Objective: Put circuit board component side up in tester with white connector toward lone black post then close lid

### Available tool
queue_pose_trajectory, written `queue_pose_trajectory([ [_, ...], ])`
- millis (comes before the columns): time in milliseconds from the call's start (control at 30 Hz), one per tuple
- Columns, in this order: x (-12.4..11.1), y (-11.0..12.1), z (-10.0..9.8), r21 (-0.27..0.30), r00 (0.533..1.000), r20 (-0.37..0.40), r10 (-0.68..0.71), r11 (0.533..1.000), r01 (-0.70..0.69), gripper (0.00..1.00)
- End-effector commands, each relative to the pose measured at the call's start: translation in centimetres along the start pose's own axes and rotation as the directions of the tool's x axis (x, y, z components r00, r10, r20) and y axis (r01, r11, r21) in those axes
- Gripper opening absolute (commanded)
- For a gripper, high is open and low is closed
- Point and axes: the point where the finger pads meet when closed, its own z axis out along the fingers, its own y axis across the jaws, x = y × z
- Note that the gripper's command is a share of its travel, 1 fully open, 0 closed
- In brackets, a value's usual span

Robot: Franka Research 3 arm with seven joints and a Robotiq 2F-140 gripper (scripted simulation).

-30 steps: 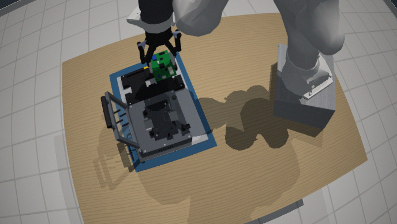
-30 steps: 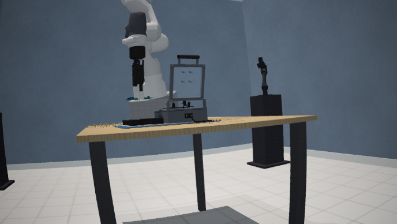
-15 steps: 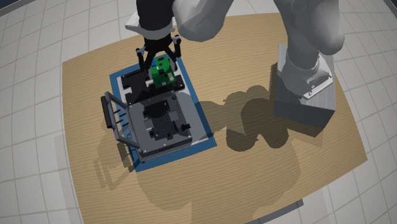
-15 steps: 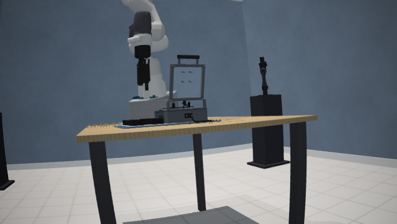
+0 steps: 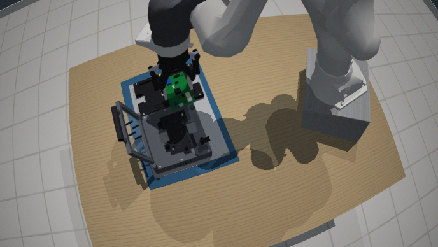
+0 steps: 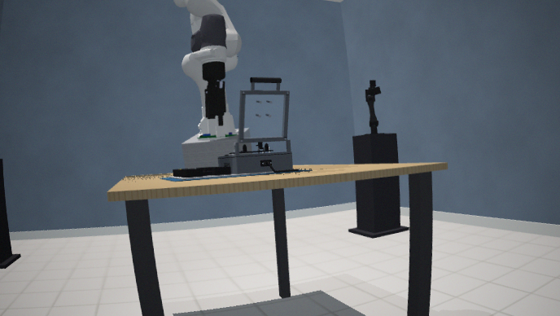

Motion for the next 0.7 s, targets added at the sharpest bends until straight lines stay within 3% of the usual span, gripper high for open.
queue_pose_trajectory([
  [0,-1.3,-0.4,0.0,-0.004,0.999,-0.003,0.045,0.999,-0.045,0.46],
  [667,-7.2,-2.7,-0.4,-0.004,0.999,-0.003,0.045,0.999,-0.045,0.46],
])
